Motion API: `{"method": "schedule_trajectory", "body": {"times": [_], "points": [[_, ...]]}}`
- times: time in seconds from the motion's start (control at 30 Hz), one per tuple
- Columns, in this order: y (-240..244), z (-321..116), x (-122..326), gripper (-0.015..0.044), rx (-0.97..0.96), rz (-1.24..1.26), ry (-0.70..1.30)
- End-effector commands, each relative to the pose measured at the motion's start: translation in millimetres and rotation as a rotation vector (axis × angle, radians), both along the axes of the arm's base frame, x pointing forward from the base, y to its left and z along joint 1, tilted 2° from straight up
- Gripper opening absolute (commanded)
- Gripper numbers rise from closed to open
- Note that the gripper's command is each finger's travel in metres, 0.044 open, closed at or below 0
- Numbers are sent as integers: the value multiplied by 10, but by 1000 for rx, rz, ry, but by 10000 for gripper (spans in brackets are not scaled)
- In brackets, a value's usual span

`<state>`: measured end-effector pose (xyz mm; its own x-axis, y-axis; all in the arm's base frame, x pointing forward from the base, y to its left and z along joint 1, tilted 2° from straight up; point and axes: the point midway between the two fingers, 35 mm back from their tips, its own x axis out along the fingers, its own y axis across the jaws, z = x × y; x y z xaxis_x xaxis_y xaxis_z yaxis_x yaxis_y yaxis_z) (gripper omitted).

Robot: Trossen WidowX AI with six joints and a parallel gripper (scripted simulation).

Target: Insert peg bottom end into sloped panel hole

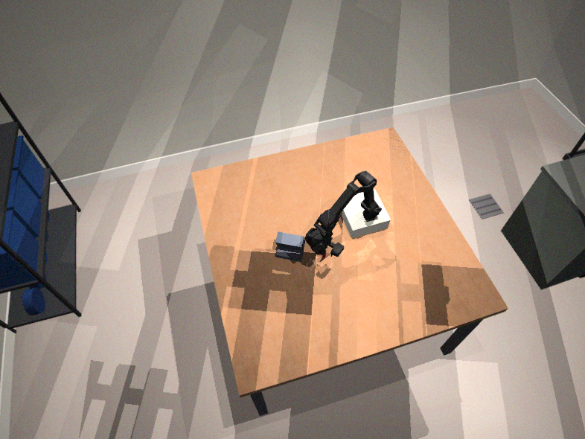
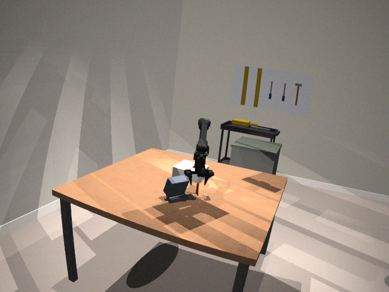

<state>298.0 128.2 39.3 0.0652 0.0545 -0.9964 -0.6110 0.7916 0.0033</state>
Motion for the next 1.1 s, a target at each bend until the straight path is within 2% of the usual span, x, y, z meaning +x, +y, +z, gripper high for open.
{"method": "schedule_trajectory", "body": {"times": [0.0, 0.53, 1.03, 1.07], "points": [[-18, -101, -29, 440, -11, 2, 12], [-14, -253, -35, 440, -11, 2, 12], [2, -223, -14, 46, -3, 2, 6], [2, -223, -14, 40, -3, 2, 6]]}}
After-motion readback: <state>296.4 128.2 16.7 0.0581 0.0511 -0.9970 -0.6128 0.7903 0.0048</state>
